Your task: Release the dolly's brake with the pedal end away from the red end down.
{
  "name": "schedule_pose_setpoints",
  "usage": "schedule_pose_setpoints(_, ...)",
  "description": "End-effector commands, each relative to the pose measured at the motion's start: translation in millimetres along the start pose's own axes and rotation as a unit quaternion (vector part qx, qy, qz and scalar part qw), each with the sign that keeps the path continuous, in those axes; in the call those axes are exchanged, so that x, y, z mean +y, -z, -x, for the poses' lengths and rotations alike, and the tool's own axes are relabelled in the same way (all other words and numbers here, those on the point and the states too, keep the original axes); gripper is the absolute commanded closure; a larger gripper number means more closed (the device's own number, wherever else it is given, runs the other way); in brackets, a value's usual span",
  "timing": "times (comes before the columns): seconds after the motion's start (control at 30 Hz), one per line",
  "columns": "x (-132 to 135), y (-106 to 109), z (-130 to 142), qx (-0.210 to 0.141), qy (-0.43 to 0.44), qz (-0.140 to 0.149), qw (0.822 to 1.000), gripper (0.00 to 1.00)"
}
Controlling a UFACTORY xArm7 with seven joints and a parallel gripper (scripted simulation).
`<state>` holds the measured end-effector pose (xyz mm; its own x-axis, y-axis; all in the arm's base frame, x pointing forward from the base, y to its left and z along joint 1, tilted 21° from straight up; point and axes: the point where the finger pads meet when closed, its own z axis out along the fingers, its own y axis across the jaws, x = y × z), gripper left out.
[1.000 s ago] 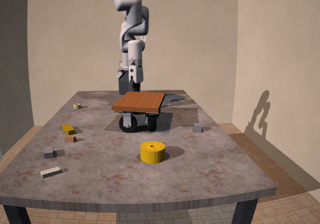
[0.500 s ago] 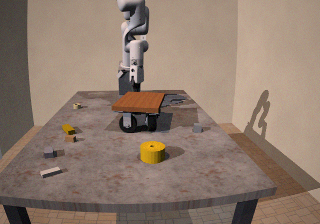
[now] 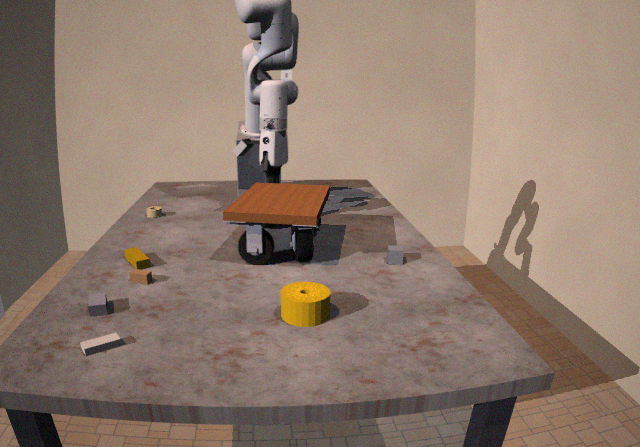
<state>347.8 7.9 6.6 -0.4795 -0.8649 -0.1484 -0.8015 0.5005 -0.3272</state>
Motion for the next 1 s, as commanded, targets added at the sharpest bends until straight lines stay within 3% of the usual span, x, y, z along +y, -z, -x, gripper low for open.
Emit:
schedule_pose_setpoints(0.0, -0.6, 0.3, 0.5, 0.0, 0.0, -0.001, 1.0, 1.0)
schedule_pose_setpoints(0.97, -0.6, -4.9, 0.5, 0.0, 0.0, -0.001, 1.0, 1.0)
